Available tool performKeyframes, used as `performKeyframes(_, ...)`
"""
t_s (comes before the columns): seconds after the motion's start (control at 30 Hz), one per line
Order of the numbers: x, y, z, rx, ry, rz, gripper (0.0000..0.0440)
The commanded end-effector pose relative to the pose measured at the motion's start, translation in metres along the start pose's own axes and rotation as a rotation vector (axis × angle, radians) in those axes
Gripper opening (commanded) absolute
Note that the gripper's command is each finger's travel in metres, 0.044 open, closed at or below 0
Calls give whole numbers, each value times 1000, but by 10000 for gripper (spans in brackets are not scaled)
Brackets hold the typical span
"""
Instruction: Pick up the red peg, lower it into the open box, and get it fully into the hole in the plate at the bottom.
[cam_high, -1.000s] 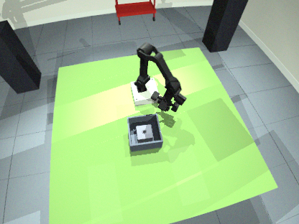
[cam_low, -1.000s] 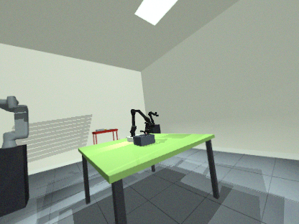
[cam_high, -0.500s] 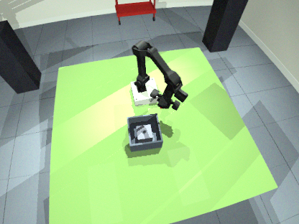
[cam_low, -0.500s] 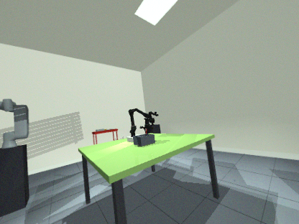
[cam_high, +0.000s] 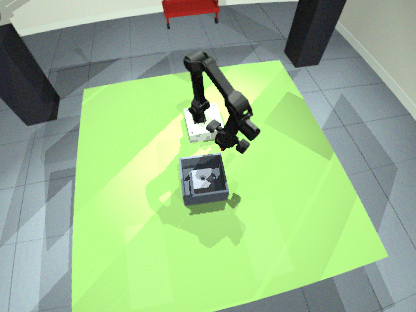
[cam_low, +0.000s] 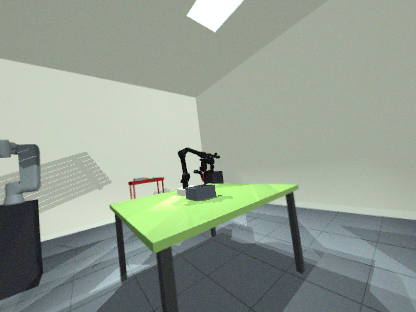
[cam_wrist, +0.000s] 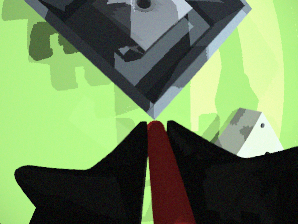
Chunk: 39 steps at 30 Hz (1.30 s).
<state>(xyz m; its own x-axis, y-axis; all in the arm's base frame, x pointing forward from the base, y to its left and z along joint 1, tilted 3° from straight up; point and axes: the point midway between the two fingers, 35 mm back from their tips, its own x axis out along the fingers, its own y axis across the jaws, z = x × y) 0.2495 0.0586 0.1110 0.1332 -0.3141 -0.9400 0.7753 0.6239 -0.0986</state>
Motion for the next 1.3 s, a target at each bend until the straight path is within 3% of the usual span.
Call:
performKeyframes(0.0, 0, 0, 19, 39, -19, 1, 0)
performKeyframes(0.6, 39, -3, 98, 122, -34, 0, 0)
performKeyframes(1.07, 84, -1, 123, 34, 32, 36, 0)
performKeyframes(1.13, 90, -1, 121, 13, 50, 39, 13)
performKeyframes(1.27, 103, 0, 118, -19, 89, 41, 100)
